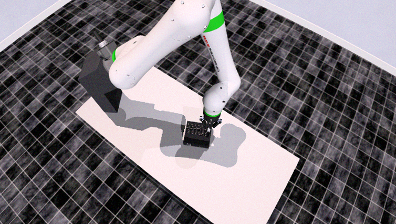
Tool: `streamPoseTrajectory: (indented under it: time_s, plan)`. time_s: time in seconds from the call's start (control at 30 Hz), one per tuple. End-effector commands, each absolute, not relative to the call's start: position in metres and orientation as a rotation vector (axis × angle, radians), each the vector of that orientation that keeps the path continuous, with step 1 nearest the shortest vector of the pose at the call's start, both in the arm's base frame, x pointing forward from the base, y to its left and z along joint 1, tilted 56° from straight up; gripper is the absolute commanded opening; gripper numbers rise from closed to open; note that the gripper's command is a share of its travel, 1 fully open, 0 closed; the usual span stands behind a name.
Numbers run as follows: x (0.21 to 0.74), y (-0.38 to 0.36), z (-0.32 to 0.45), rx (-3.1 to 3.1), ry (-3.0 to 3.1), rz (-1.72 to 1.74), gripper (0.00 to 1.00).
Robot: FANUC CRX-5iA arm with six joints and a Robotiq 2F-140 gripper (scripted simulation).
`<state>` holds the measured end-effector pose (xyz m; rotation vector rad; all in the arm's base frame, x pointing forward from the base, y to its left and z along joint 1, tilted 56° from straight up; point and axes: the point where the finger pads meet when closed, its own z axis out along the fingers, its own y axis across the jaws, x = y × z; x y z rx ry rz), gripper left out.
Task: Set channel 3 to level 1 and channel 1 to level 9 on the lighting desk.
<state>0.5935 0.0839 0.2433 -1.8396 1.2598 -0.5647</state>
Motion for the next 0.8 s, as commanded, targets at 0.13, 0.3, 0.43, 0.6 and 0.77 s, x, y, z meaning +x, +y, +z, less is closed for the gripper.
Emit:
streamPoseTrajectory:
  time_s: [0.13, 0.3, 0.43, 0.6, 0.77]
  plan:
    - [0.5949, 0.0805, 0.2431, -1.839, 1.260, -0.565, 0.00]
    - [0.5960, 0.0780, 0.2429, -1.840, 1.260, -0.565, 0.00]
    - [0.5967, 0.0763, 0.2428, -1.839, 1.260, -0.565, 0.00]
    - [0.5972, 0.0752, 0.2427, -1.839, 1.260, -0.565, 0.00]
    - [0.5979, 0.0736, 0.2425, -1.839, 1.260, -0.565, 0.00]
